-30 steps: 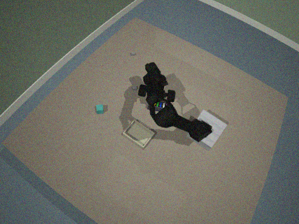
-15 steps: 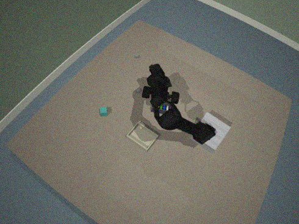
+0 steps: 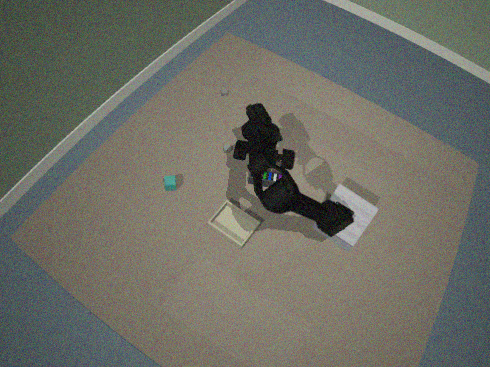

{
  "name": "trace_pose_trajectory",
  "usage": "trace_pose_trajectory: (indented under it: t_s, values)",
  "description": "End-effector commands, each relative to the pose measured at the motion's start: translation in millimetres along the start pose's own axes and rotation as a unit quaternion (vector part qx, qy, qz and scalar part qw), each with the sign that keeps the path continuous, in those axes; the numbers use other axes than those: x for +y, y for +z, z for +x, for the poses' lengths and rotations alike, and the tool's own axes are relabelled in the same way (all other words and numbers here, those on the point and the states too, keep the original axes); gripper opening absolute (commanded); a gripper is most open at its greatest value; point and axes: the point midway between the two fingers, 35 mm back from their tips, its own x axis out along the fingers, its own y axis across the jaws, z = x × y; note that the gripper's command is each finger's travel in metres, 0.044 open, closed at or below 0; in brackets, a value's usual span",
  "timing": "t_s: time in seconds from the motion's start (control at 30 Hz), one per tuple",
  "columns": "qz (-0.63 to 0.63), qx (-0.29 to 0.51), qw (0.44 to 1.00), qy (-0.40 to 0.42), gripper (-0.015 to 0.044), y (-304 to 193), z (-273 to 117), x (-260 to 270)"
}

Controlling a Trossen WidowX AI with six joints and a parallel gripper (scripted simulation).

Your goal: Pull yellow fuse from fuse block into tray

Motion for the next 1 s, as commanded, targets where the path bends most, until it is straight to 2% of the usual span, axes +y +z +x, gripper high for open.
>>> trace_pose_trajectory:
  t_s: [0.0, 0.57, 0.97]
  values:
    - [-0.003, -0.002, 1.0, -0.001, 0.0, 0, -3, 1]
    - [-0.003, -0.002, 1.0, -0.001, 0.0, 0, -25, 1]
    - [-0.001, -0.01, 1.0, -0.004, 0.0, -62, -26, 34]
